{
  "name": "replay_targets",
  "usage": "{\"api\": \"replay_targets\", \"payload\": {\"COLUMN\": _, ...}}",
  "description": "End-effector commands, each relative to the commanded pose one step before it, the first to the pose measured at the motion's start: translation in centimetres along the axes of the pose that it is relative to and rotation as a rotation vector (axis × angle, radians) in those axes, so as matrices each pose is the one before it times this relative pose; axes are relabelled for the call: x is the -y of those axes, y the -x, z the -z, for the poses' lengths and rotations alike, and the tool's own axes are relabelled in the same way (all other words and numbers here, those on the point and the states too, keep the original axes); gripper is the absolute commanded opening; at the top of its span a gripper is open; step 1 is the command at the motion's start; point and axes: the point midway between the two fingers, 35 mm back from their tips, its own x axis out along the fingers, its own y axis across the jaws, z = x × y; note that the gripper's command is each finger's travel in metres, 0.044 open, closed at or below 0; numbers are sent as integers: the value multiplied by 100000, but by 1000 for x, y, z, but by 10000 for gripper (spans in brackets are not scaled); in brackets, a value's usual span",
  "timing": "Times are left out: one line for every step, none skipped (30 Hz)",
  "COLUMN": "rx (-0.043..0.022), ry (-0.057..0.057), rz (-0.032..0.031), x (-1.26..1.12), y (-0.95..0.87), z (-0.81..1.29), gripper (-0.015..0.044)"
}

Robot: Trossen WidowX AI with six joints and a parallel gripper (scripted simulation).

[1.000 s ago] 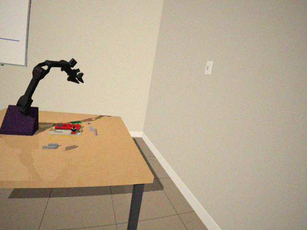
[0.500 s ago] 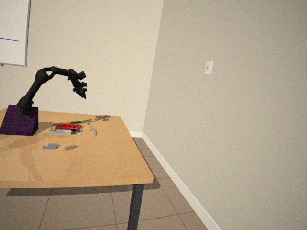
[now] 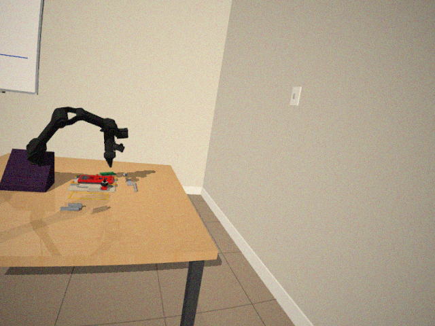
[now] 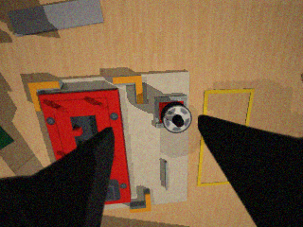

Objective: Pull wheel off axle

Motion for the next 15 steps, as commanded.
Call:
{"api": "replay_targets", "payload": {"rx": -10447, "ry": -7715, "rz": 2383, "x": 2759, "y": -2159, "z": 2243, "gripper": 300}}
{"api": "replay_targets", "payload": {"rx": -529, "ry": -422, "rz": 102, "x": 147, "y": -118, "z": 88, "gripper": 300}}
{"api": "replay_targets", "payload": {"rx": 0, "ry": 0, "rz": 0, "x": 0, "y": 0, "z": 0, "gripper": 300}}
{"api": "replay_targets", "payload": {"rx": 0, "ry": 0, "rz": 0, "x": 0, "y": 0, "z": 0, "gripper": 300}}
{"api": "replay_targets", "payload": {"rx": 0, "ry": 0, "rz": 0, "x": 0, "y": 0, "z": 0, "gripper": 300}}
{"api": "replay_targets", "payload": {"rx": -4, "ry": 4, "rz": 3, "x": 79, "y": 0, "z": 86, "gripper": 300}}
{"api": "replay_targets", "payload": {"rx": -5, "ry": 6, "rz": 7, "x": 168, "y": -2, "z": 127, "gripper": 300}}
{"api": "replay_targets", "payload": {"rx": -8, "ry": 8, "rz": 10, "x": 229, "y": -3, "z": 176, "gripper": 300}}
{"api": "replay_targets", "payload": {"rx": -4, "ry": 4, "rz": 5, "x": 106, "y": -2, "z": 83, "gripper": 300}}
{"api": "replay_targets", "payload": {"rx": 0, "ry": 0, "rz": 0, "x": 0, "y": 0, "z": 0, "gripper": 300}}
{"api": "replay_targets", "payload": {"rx": 0, "ry": 0, "rz": 0, "x": 0, "y": 0, "z": 0, "gripper": 300}}
{"api": "replay_targets", "payload": {"rx": 0, "ry": 0, "rz": 0, "x": 0, "y": 0, "z": 0, "gripper": 300}}
{"api": "replay_targets", "payload": {"rx": 0, "ry": 0, "rz": 0, "x": 0, "y": 0, "z": 0, "gripper": 300}}
{"api": "replay_targets", "payload": {"rx": 2, "ry": 1, "rz": -11, "x": -6, "y": -122, "z": -13, "gripper": 300}}
{"api": "replay_targets", "payload": {"rx": 4, "ry": 1, "rz": -22, "x": -11, "y": -249, "z": -25, "gripper": 300}}
